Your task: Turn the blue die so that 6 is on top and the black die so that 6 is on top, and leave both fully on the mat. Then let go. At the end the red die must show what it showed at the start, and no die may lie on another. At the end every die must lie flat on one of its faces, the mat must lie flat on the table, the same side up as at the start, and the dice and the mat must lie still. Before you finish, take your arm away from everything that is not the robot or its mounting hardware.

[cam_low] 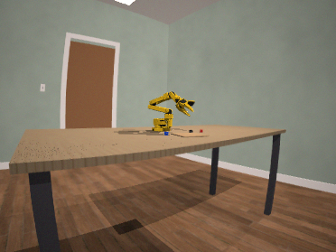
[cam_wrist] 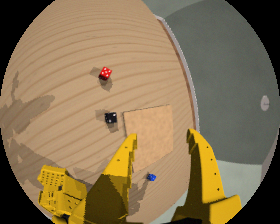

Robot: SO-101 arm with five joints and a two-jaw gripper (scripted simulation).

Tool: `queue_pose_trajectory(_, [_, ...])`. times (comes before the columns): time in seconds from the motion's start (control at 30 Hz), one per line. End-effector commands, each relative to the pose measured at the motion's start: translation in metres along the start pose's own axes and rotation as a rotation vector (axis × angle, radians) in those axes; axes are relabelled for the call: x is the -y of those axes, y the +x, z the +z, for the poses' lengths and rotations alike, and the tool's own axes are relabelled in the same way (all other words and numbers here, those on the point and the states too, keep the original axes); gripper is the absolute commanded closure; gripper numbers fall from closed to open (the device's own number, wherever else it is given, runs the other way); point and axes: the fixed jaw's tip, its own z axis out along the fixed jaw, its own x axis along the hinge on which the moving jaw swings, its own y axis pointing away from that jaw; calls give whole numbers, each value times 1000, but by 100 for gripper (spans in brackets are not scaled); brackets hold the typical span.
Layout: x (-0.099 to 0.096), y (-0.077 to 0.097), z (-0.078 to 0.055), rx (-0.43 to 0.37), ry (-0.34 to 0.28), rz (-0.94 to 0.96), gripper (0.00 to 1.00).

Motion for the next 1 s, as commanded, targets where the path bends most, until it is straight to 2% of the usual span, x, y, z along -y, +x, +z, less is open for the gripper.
queue_pose_trajectory(0.0, [8, -4, -7, -5, -4, -159, 75])
queue_pose_trajectory(0.33, [14, -3, -10, -34, -87, -580, 75])
queue_pose_trajectory(0.4, [14, -3, -10, -34, -87, -580, 75])
queue_pose_trajectory(0.8, [22, -4, -12, -26, -188, -1020, 75])
queue_pose_trajectory(0.97, [24, -4, -11, -19, -209, -1109, 75])
